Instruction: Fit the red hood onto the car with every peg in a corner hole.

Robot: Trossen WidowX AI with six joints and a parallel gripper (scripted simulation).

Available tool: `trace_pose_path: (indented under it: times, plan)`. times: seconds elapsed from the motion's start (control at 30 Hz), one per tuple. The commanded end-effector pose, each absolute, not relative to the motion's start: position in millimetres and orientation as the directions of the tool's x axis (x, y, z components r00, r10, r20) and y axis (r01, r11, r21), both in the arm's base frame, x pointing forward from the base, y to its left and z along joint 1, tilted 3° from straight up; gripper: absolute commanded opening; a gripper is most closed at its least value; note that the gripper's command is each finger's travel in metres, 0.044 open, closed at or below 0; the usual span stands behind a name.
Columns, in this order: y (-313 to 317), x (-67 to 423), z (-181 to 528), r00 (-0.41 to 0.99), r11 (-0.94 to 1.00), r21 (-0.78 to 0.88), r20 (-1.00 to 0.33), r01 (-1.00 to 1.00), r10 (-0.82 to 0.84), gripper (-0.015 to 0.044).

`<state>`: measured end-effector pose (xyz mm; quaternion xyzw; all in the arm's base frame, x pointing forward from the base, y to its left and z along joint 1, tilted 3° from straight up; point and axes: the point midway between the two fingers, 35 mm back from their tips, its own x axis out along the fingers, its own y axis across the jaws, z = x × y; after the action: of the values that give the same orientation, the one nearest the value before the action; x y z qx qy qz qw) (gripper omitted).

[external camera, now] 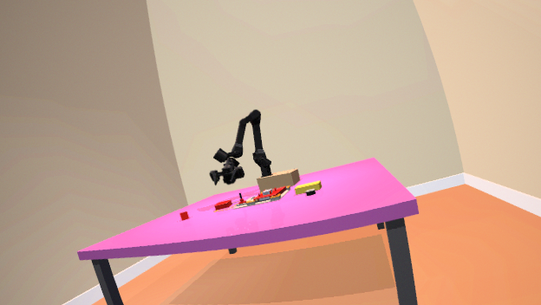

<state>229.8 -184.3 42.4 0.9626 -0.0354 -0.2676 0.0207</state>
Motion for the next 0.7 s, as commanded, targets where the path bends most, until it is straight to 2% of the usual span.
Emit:
trace_pose_path:
  times: [0.0,0.37,0.57,0.67]
  plan:
    - [-184.3,229.8,42.4,0.854,-0.997,0.059,-0.514,-0.057,-0.079,0.0440]
    - [-184.3,229.8,42.4,0.854,-0.997,0.059,-0.514,-0.057,-0.079,0.0440]
    - [-184.3,229.8,42.4,0.854,-0.997,0.059,-0.514,-0.057,-0.079,0.0282]
    - [-187.5,232.9,40.4,0.839,-0.991,0.134,-0.538,-0.003,-0.076,0.0361]
